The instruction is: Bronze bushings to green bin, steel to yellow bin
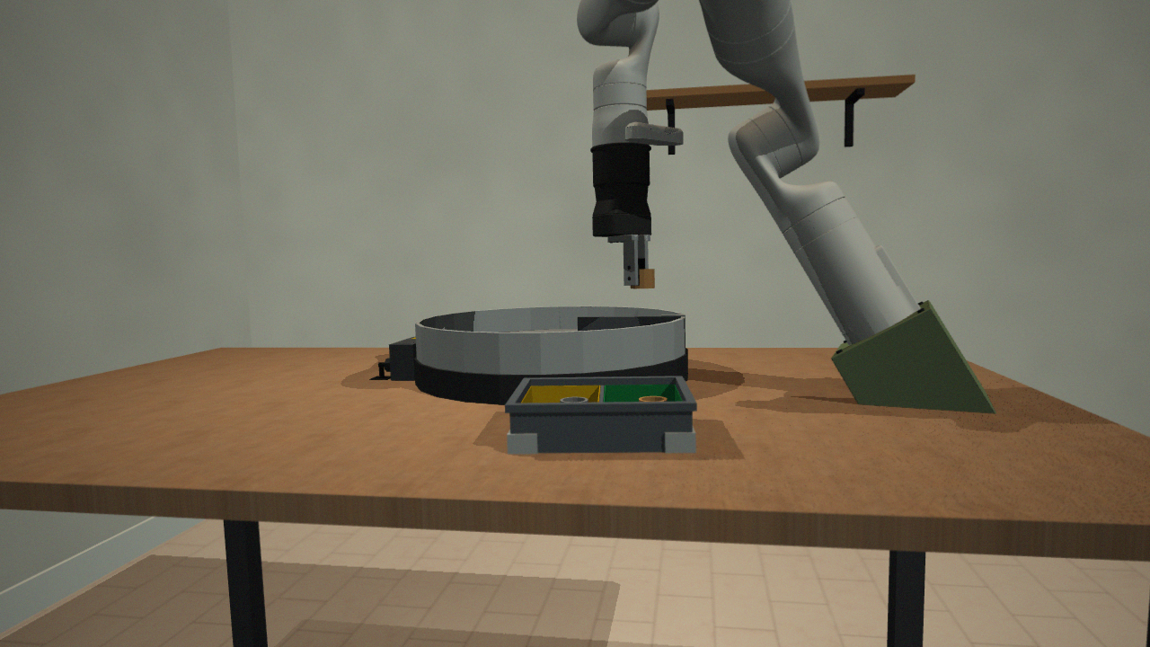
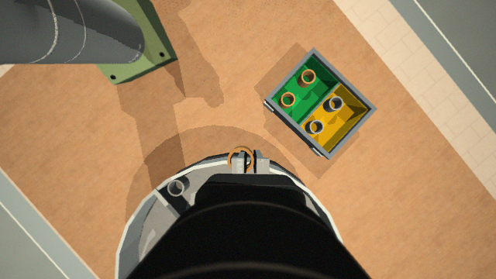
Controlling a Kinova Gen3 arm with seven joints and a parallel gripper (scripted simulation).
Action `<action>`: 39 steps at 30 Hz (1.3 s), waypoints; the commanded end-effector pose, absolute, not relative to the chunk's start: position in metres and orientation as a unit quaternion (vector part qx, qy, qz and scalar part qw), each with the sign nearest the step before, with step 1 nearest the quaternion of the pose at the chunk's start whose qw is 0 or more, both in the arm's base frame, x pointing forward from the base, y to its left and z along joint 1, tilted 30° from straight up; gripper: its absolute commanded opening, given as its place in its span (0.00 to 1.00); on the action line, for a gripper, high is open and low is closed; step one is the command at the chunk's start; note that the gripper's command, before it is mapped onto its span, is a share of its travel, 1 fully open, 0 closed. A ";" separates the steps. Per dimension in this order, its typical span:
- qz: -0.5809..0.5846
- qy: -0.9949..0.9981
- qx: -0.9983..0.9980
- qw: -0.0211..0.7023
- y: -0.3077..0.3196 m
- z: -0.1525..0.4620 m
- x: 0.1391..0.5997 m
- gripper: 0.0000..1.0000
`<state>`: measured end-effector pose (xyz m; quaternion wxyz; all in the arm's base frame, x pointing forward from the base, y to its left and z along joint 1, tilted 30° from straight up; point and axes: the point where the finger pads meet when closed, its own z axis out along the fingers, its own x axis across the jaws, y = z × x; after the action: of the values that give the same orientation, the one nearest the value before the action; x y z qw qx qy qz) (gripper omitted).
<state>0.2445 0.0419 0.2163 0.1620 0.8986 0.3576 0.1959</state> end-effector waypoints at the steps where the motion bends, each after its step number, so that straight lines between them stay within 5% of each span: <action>1: 0.181 0.401 0.878 0.188 0.059 0.213 0.246 0.00; 27: 0.106 0.677 0.688 0.239 0.220 0.188 0.263 0.00; 39: 0.106 0.677 0.688 0.238 0.220 0.188 0.263 0.00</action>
<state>0.2634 0.2199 0.1876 0.2386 0.6883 0.6769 0.1051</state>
